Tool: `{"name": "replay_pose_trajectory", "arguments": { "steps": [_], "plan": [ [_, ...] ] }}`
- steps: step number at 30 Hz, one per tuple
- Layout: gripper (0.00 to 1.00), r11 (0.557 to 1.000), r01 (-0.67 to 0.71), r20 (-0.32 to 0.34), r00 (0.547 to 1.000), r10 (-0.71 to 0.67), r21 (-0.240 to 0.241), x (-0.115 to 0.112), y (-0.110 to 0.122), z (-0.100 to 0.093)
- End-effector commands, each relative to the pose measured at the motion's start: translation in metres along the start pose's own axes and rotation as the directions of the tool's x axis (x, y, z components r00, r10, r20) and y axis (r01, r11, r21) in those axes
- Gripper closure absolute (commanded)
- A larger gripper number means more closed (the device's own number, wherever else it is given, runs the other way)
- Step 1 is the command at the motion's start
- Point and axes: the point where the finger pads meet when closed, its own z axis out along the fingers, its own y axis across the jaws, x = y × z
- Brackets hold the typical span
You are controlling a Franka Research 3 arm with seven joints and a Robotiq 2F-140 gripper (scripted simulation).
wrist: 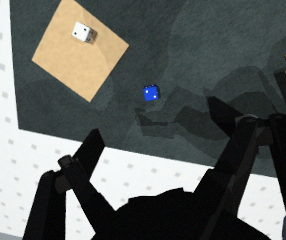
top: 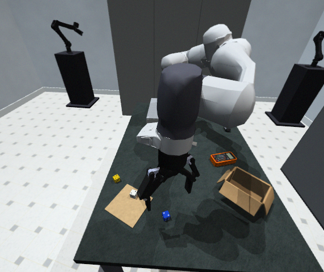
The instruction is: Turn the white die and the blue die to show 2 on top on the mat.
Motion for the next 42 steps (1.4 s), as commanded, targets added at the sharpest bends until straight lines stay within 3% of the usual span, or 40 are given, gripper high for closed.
{"name": "replay_pose_trajectory", "arguments": {
  "steps": [1,5,7,8,42],
  "plan": [
    [0.0,0.999,-0.049,-0.01,0.999,0.049,-0.004,0.004,0.001,0.007],
    [0.0,0.997,-0.073,-0.012,0.997,0.073,-0.003,0.01,0.001,0.033],
    [0.0,0.997,-0.076,-0.012,0.997,0.076,-0.002,0.01,0.001,0.035],
    [0.68,0.997,-0.076,-0.012,0.997,0.076,-0.002,0.01,0.001,0.035],
    [0.68,0.997,-0.076,-0.012,0.997,0.076,-0.002,0.01,0.001,0.035]
  ]
}}
